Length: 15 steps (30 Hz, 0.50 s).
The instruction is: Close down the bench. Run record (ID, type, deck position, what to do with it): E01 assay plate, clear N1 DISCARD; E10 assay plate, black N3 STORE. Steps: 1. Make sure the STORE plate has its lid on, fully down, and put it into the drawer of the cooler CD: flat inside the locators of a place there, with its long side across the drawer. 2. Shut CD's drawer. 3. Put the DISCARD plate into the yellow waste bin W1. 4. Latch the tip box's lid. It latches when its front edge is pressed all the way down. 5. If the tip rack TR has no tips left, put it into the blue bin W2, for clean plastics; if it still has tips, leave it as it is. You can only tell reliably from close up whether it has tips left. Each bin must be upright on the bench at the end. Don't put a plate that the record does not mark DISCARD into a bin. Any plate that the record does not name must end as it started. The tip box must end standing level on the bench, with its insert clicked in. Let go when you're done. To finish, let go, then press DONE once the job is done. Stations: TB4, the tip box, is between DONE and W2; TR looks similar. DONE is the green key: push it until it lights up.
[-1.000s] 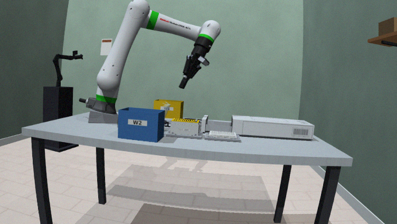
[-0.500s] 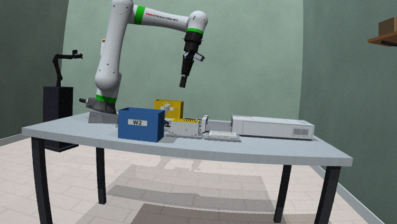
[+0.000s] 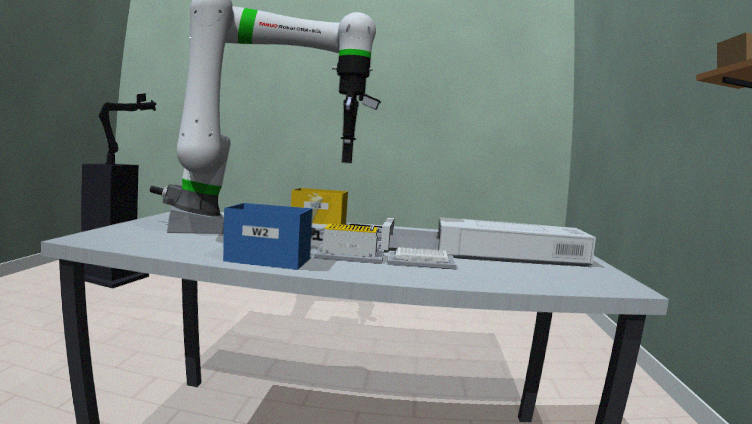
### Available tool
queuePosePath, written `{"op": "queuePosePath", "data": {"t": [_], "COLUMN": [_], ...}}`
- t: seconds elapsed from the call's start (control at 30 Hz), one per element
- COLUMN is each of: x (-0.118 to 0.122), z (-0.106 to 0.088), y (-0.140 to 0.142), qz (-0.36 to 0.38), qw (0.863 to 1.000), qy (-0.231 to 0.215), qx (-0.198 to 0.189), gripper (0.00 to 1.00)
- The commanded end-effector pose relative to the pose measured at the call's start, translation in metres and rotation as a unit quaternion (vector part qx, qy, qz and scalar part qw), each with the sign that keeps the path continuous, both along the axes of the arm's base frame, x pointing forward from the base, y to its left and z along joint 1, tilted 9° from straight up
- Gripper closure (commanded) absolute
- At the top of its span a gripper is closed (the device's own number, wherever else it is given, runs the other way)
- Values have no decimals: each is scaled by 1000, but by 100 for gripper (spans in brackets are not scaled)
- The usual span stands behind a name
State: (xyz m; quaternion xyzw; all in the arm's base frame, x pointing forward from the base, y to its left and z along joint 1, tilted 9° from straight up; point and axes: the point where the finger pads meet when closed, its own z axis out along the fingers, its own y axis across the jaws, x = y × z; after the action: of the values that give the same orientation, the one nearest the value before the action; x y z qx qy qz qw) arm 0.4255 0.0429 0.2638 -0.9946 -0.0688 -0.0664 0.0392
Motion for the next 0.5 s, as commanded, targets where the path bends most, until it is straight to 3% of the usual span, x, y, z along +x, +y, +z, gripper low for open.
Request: {"op": "queuePosePath", "data": {"t": [0.0, 0.13, 0.47], "x": [0, 0, 5], "z": [1, 1, -11], "y": [0, 0, -34], "qz": [0, 0, 16], "qw": [1000, 1000, 1000], "qy": [-1, -1, -2], "qx": [0, 0, -2], "gripper": [90, 90, 90]}}
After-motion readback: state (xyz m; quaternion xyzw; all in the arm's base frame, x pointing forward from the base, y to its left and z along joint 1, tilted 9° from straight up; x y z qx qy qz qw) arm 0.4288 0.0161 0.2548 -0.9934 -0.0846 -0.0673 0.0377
